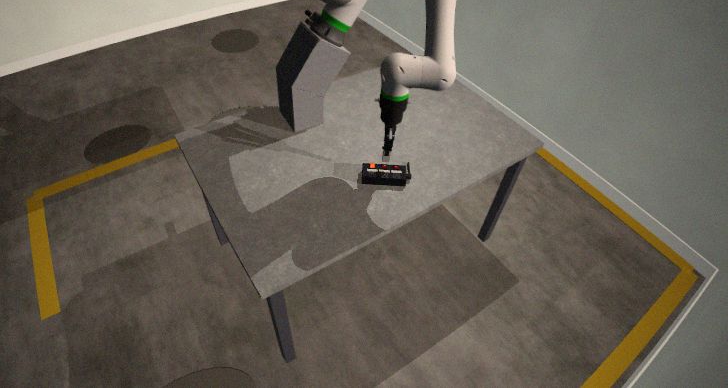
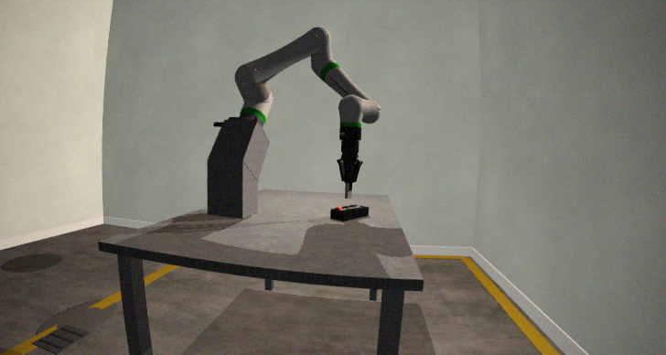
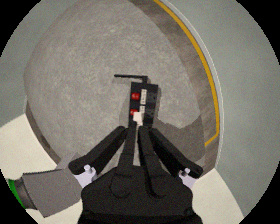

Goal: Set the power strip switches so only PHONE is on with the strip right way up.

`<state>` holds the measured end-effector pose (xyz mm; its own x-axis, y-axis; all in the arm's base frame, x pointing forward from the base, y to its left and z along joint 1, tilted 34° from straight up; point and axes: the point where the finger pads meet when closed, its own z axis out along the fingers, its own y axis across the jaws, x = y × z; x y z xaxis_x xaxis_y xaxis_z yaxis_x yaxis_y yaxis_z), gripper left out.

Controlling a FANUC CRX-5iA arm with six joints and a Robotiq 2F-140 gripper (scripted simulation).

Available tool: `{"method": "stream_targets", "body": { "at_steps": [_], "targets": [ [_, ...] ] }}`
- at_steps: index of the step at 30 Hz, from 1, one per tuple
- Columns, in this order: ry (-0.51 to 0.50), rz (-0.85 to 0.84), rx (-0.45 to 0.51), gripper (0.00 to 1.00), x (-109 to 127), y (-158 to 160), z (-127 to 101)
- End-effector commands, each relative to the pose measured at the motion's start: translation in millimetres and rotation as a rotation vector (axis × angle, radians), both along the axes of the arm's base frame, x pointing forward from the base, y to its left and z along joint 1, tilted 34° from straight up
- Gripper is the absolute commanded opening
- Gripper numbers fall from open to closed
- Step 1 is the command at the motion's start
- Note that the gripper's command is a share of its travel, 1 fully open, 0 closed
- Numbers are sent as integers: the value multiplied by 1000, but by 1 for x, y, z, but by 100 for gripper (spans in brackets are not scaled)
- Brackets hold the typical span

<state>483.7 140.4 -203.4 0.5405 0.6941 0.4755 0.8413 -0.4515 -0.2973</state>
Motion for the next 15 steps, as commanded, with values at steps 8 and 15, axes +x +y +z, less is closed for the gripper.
{"method": "stream_targets", "body": {
  "at_steps": [8,15],
  "targets": [
    [0,0,0,0,0,6,-10],
    [0,0,0,0,0,11,-17]
  ]
}}
